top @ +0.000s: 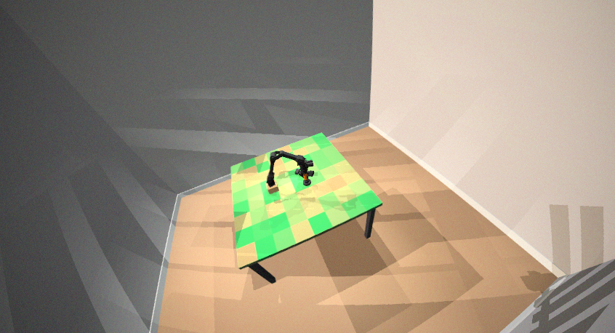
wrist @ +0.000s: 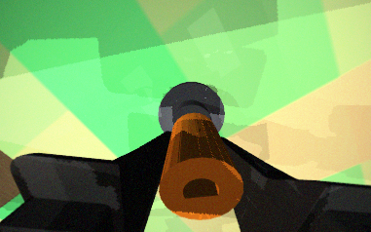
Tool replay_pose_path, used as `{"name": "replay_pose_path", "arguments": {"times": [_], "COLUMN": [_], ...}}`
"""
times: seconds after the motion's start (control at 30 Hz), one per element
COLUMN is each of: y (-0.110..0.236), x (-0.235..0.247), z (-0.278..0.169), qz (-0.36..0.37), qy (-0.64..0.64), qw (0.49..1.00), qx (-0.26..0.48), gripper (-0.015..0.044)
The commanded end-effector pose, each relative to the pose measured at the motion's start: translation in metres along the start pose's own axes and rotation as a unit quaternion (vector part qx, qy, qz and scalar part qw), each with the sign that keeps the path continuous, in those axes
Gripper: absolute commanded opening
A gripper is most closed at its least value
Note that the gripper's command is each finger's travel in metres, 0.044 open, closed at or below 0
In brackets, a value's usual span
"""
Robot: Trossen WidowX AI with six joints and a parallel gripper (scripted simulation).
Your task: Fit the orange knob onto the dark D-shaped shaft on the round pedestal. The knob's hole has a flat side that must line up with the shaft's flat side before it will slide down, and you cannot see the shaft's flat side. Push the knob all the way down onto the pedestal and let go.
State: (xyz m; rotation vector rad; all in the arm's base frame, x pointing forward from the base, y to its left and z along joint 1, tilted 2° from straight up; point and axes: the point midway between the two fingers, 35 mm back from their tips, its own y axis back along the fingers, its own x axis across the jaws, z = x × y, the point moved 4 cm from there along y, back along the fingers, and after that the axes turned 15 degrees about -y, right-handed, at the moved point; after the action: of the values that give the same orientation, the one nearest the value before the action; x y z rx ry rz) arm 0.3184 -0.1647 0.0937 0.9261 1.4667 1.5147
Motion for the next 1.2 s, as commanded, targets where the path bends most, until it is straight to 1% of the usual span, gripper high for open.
{"name": "replay_pose_path", "arguments": {"times": [0.0, 0.9, 1.17], "y": [-0.001, -0.0038, 0.0015], "x": [-0.0008, 0.0007, -0.0001], "z": [0.0005, -0.0004, 0.0001], "qz": [0.0, 0.0, 0.0], "qy": [0.03, 0.03, 0.043], "qw": [1.0, 1.0, 0.999], "qx": [-0.002, -0.002, -0.002], "gripper": [0.0, 0.0, 0.0]}}
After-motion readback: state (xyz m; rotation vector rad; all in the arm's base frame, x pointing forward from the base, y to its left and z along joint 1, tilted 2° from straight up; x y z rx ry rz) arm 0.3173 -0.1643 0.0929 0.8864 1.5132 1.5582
